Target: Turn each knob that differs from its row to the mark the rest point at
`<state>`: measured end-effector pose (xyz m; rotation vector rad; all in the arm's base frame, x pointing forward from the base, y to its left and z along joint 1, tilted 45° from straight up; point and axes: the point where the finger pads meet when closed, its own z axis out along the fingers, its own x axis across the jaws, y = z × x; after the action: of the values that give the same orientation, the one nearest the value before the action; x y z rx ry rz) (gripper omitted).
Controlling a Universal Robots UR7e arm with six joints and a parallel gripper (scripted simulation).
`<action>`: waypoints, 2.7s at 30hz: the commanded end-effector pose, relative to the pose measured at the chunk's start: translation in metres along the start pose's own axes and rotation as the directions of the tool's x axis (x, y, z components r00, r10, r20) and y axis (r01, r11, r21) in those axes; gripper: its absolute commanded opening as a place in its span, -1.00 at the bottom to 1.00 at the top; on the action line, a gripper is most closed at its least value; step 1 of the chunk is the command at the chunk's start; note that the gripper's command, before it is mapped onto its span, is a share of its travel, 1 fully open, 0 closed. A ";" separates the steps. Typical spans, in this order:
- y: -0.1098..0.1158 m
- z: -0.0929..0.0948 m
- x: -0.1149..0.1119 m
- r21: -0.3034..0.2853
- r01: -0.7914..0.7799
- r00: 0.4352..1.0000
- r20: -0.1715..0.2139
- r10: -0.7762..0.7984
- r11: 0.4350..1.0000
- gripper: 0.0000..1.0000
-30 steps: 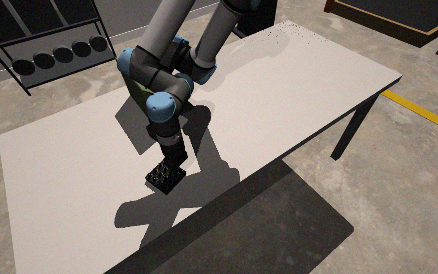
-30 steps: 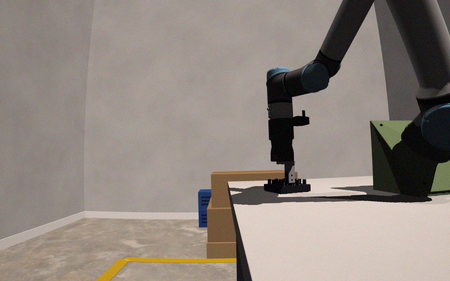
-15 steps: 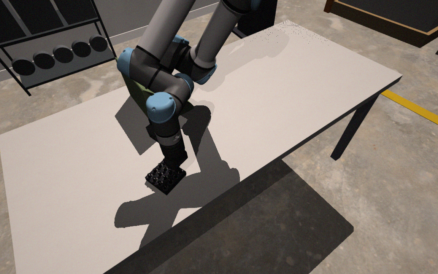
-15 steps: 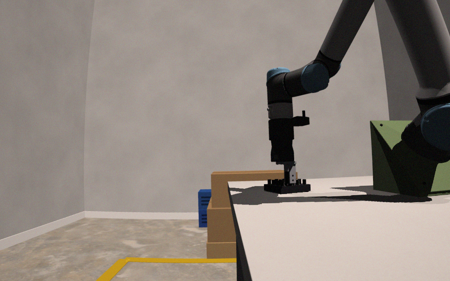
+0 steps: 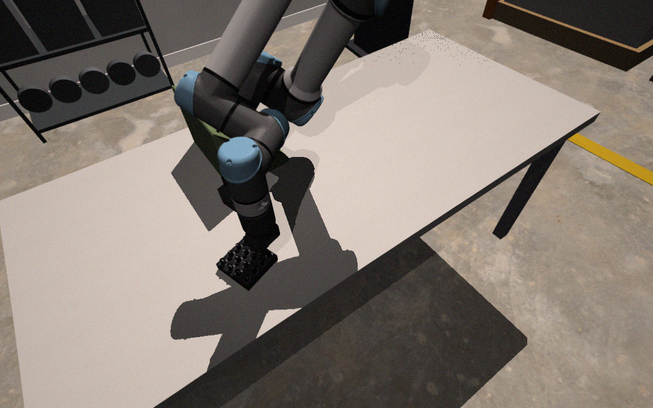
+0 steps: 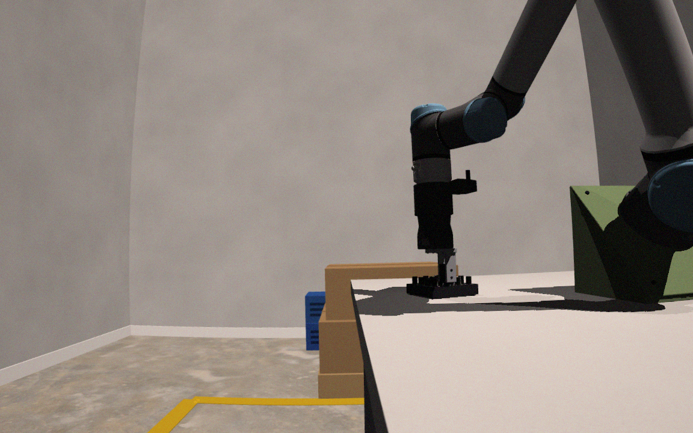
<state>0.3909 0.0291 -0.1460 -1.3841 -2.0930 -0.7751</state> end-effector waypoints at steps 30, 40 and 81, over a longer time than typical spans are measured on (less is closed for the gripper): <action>0.001 -0.039 -0.002 -0.003 0.001 1.000 0.005 -0.001 1.000 -0.07; 0.001 -0.039 -0.002 -0.003 0.017 1.000 0.005 -0.017 1.000 -0.07; -0.006 -0.042 -0.016 0.000 0.597 0.802 0.003 -0.597 0.802 -0.07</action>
<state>0.3960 -0.0097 -0.1269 -0.8556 -2.4807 -0.9563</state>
